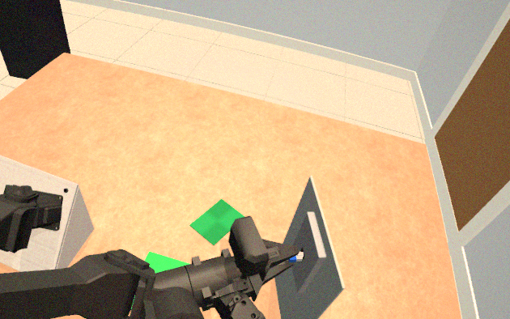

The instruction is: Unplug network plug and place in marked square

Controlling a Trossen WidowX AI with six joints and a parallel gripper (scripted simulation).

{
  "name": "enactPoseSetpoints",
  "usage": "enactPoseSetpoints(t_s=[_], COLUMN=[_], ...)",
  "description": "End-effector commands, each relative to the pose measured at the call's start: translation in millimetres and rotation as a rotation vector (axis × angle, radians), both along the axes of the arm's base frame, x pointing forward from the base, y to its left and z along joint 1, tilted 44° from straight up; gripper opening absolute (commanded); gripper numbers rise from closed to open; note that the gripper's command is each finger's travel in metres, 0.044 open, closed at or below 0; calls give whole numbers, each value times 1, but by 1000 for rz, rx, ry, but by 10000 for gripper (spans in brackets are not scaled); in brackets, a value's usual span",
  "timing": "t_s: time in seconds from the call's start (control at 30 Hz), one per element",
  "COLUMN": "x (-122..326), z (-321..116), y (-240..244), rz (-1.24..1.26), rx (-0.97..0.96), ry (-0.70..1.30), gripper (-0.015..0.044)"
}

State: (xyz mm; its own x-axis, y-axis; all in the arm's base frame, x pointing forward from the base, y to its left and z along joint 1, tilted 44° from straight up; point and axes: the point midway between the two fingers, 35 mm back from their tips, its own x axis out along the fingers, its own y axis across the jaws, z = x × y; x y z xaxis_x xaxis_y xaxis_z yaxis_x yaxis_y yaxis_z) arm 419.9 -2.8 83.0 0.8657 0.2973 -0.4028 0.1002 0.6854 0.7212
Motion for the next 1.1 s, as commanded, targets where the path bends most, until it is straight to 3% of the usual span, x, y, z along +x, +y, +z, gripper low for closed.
enactPoseSetpoints(t_s=[0.0, 0.67, 1.07], x=[3, 3, -1], z=[2, 2, 3], y=[1, 1, 1], rz=[-1, -1, -1], rx=[2, 2, 2], ry=[-7, -7, -7], gripper=[136, 3, 0])
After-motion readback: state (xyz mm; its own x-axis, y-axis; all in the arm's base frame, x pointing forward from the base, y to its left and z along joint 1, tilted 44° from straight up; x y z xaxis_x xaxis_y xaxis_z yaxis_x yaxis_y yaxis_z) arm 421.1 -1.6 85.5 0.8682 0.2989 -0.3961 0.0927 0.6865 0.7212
